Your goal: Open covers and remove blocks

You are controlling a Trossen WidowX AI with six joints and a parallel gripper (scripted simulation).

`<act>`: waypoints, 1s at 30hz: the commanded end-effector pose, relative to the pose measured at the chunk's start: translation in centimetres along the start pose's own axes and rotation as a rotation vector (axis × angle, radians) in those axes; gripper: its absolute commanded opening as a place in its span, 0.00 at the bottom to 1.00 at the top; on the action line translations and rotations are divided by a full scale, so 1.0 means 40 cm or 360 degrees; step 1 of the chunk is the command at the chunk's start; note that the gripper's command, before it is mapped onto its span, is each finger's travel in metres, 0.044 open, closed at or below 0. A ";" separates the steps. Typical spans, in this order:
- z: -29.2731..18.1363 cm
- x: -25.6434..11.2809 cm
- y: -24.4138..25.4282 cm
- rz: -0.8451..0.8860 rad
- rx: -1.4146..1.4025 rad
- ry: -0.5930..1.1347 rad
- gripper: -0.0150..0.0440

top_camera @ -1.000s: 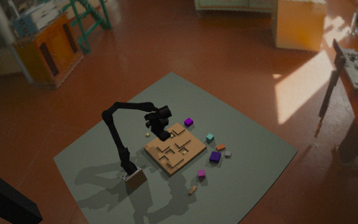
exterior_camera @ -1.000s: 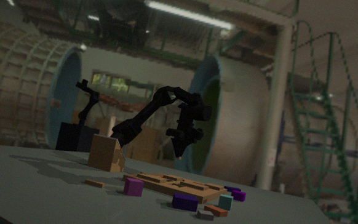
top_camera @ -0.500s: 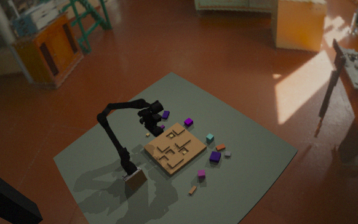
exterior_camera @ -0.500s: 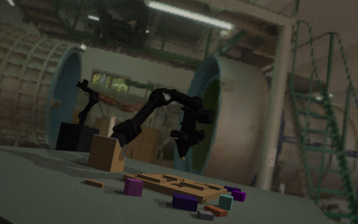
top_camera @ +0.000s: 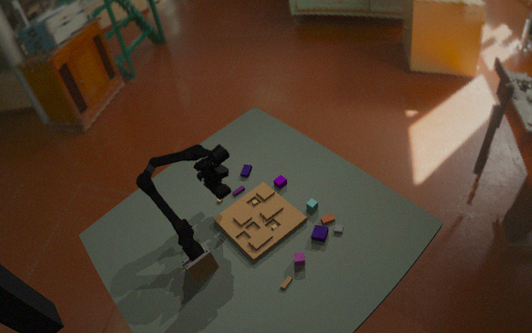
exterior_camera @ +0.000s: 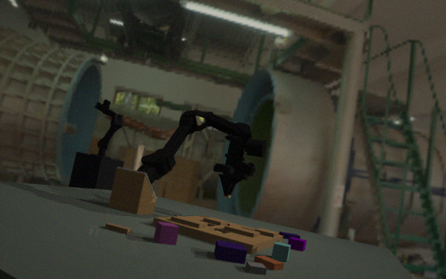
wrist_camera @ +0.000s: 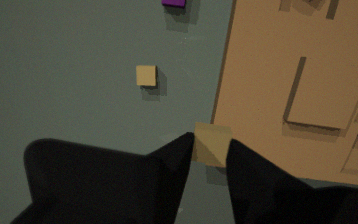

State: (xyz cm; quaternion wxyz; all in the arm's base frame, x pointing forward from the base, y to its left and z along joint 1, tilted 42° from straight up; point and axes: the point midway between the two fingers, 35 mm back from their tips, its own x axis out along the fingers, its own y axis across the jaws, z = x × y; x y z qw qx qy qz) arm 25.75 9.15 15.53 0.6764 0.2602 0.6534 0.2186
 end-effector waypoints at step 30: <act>-0.096 0.031 0.150 0.0070 0.0003 0.0018 0.39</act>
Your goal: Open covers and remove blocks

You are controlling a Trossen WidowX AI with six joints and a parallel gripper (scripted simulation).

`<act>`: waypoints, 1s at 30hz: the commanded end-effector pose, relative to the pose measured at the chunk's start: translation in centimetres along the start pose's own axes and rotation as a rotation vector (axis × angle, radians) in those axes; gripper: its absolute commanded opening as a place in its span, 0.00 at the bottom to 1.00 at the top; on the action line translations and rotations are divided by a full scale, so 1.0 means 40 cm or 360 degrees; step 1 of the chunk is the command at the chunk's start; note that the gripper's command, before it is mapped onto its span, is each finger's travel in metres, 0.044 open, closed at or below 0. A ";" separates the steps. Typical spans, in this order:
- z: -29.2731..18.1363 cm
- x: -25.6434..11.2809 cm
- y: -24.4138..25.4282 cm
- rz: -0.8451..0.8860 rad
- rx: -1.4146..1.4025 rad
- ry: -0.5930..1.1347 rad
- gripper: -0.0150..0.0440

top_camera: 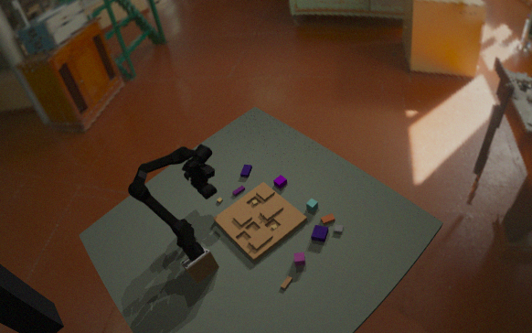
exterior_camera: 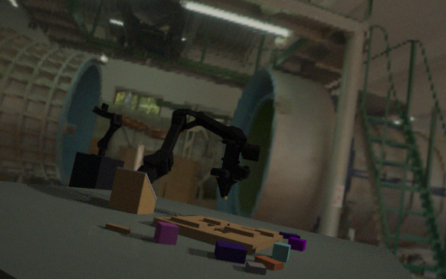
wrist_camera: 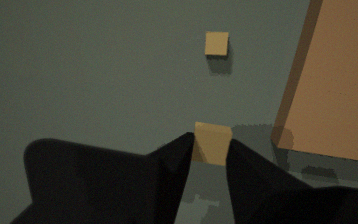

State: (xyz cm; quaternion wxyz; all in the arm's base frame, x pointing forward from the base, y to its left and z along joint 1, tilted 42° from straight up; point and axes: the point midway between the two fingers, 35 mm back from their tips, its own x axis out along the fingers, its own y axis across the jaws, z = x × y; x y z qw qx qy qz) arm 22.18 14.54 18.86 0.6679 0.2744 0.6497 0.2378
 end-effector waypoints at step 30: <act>0.007 0.136 -0.003 -0.0010 0.0006 0.0002 0.39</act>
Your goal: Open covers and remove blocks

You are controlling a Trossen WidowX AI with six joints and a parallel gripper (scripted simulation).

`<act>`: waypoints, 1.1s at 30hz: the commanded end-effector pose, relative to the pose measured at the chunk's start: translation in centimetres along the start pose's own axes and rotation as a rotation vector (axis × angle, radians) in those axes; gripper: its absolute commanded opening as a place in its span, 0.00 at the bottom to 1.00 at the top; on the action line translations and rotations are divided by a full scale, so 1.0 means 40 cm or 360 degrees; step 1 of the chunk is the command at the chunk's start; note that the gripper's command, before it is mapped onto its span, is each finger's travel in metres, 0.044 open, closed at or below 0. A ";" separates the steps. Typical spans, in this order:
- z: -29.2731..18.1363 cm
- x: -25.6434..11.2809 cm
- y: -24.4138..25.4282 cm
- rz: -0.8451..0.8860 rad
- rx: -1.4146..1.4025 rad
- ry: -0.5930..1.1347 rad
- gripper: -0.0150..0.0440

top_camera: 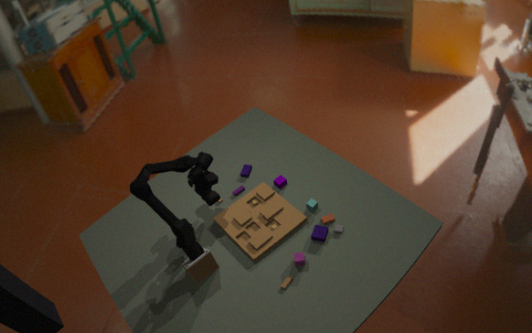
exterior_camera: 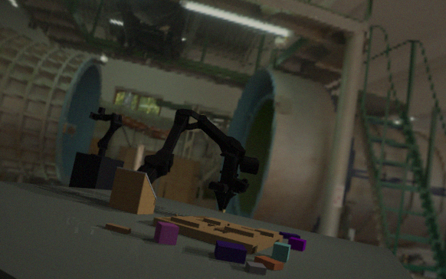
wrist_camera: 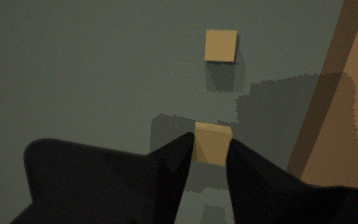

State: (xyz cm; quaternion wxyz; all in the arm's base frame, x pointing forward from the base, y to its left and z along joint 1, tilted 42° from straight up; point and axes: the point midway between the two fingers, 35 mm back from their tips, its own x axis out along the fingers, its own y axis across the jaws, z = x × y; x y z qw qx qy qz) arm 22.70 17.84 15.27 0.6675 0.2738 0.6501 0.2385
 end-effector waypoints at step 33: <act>-0.015 0.103 0.004 0.0016 0.0004 0.0003 0.70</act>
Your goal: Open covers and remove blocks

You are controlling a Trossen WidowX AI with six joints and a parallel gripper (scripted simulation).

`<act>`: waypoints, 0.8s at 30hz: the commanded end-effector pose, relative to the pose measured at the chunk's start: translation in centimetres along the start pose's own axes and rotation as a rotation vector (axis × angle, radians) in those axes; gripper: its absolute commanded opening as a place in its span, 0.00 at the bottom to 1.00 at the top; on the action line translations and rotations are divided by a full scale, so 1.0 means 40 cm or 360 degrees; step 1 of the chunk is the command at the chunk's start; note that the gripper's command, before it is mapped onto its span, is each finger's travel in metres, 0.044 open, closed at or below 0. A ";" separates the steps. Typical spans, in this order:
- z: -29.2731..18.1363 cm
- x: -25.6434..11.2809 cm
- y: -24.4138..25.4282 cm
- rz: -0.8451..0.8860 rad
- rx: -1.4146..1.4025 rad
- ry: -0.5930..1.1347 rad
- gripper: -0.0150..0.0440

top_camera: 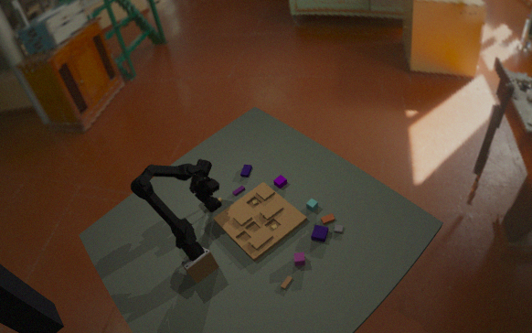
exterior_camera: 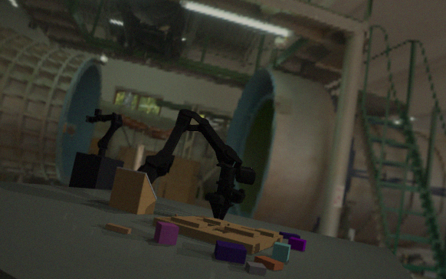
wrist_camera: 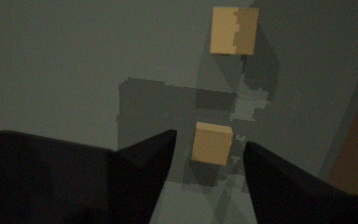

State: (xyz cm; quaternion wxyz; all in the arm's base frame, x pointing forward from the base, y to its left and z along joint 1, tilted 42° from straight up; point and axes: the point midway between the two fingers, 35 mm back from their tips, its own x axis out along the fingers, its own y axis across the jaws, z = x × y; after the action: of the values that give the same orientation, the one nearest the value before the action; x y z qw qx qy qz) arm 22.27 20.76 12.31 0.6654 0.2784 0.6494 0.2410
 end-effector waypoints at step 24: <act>0.006 -0.137 -0.003 -0.0018 0.0002 -0.0002 1.00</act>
State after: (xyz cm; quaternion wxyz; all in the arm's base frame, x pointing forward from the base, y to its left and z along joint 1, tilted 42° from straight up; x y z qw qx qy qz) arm 22.38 17.44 15.43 0.6675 0.2750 0.6516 0.2327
